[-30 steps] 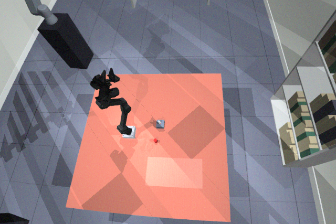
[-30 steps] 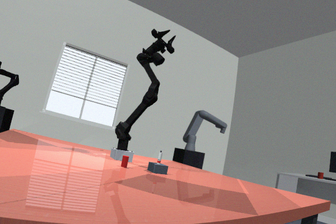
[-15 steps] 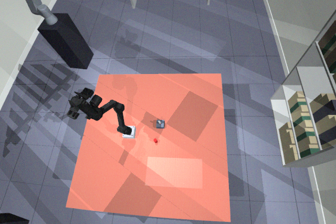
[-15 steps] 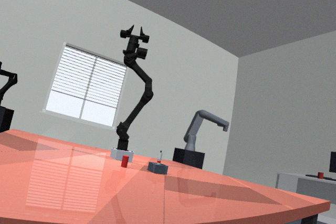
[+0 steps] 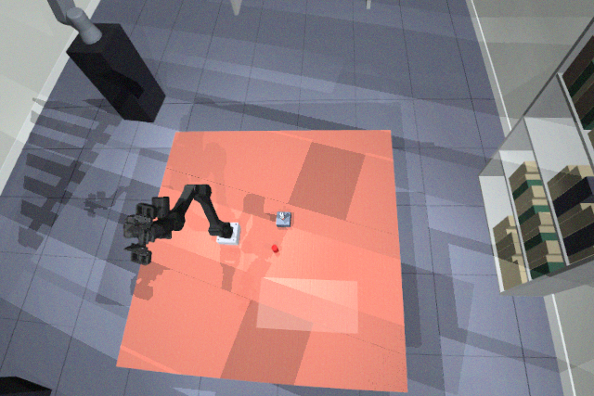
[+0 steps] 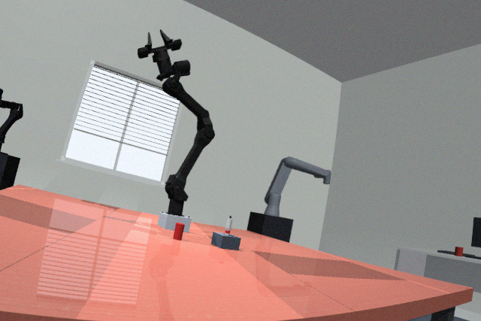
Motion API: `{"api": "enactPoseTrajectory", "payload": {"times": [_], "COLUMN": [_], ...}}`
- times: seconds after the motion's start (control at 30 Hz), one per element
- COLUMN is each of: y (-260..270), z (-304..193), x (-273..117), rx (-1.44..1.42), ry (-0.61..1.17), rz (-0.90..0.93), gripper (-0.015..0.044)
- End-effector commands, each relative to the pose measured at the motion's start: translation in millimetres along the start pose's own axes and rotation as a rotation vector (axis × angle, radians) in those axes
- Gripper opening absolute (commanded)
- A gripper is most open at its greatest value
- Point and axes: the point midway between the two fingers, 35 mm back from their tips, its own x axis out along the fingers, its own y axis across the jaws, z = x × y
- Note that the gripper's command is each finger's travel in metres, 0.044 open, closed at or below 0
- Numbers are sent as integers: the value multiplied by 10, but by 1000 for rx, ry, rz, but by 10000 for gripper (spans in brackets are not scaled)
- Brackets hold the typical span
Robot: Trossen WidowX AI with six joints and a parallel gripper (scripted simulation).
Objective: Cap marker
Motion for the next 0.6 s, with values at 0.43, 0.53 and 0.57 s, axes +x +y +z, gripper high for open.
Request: {"api": "enactPoseTrajectory", "payload": {"times": [0.43,0.53,0.57], "y": [-1475,-1637,-1684], "z": [-1649,-1946,-2044], "x": [-720,-956,-1042], "rx": [68,56,52], "ry": [439,540,575], "rz": [-534,-613,-637], "gripper": [240,240,240]}}
